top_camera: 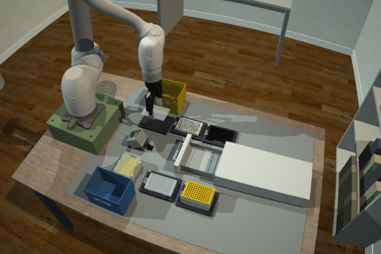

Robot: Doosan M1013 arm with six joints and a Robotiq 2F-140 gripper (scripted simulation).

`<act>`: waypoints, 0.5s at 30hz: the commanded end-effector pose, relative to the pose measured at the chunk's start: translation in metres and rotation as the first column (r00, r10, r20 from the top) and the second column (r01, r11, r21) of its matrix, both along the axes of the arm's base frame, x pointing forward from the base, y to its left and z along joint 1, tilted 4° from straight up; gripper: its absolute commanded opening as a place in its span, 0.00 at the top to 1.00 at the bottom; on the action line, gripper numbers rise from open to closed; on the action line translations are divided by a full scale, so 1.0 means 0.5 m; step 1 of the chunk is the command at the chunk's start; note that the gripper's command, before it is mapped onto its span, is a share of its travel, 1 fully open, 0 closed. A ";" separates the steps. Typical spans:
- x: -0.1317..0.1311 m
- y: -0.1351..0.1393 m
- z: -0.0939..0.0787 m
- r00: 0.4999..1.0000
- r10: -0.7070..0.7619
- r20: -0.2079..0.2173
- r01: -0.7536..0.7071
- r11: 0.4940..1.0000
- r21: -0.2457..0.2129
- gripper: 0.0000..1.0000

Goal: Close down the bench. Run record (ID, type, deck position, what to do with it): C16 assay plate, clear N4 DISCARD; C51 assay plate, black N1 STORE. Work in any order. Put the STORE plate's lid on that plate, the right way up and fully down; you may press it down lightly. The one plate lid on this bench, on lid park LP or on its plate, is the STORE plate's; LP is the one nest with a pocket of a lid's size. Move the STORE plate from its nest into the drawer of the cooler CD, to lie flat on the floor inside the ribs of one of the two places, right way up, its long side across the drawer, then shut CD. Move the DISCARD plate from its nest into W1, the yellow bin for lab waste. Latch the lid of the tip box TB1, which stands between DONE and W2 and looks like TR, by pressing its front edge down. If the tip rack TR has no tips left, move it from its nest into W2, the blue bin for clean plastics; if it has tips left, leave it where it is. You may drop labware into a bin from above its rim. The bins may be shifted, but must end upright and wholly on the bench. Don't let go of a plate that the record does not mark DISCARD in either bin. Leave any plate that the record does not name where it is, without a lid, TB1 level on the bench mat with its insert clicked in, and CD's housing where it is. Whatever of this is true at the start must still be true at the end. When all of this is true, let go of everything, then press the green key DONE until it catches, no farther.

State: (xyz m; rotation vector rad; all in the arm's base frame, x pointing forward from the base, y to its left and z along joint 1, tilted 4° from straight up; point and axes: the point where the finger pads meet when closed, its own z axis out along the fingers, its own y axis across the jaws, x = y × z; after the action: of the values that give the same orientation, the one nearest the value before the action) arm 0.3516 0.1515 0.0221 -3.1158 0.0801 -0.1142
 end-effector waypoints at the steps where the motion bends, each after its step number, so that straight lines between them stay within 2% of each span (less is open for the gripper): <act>1: -0.001 0.000 0.008 1.000 0.000 0.000 0.000 1.000 0.000 1.00; 15: -0.003 -0.001 0.040 1.000 0.000 0.000 0.000 1.000 0.000 1.00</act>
State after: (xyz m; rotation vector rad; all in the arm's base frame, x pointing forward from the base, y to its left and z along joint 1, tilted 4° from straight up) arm 0.3503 0.1511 0.0394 -3.1158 0.0801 -0.1142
